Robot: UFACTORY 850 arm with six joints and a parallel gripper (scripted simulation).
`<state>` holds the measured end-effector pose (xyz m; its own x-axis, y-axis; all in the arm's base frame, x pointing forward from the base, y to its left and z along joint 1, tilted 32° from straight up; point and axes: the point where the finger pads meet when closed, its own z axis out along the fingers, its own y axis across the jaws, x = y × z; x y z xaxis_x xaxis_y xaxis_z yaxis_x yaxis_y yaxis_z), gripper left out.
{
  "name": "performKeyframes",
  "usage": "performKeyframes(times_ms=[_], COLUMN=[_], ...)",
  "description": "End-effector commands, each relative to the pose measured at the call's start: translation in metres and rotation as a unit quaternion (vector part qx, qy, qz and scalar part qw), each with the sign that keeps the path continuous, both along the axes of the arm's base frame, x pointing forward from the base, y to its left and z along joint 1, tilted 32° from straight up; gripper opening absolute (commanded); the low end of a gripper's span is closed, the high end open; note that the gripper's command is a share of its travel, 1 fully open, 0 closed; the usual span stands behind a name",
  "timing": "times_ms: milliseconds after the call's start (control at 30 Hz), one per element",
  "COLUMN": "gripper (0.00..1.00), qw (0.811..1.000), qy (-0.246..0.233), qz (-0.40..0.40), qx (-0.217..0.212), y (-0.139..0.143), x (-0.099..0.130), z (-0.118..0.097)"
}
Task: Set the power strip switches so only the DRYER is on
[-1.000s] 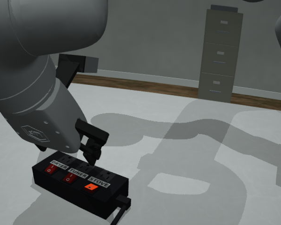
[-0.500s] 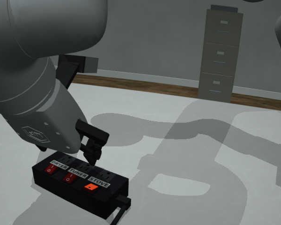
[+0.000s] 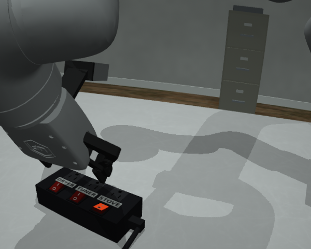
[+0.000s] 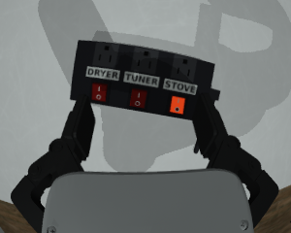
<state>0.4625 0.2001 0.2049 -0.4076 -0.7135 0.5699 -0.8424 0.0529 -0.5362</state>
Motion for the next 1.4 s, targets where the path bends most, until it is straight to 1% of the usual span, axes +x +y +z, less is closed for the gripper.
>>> performKeyframes(times_ms=[0,1133,1200,1267,1300,1367], gripper=[1.0,1.0,1.0,1.0,1.0,1.0], qw=[1.0,1.0,1.0,1.0,0.999,0.991], qy=[-0.001,0.0,0.001,0.001,0.002,0.005], qz=[0.0,0.001,0.013,0.013,0.028,0.071], qx=[0.0,0.001,0.023,0.023,0.046,0.11], y=[0.0,0.0,0.001,0.001,0.001,0.004], x=[0.0,0.0,-0.001,-0.001,-0.002,-0.009], z=[0.001,0.001,0.006,0.006,0.011,0.026])
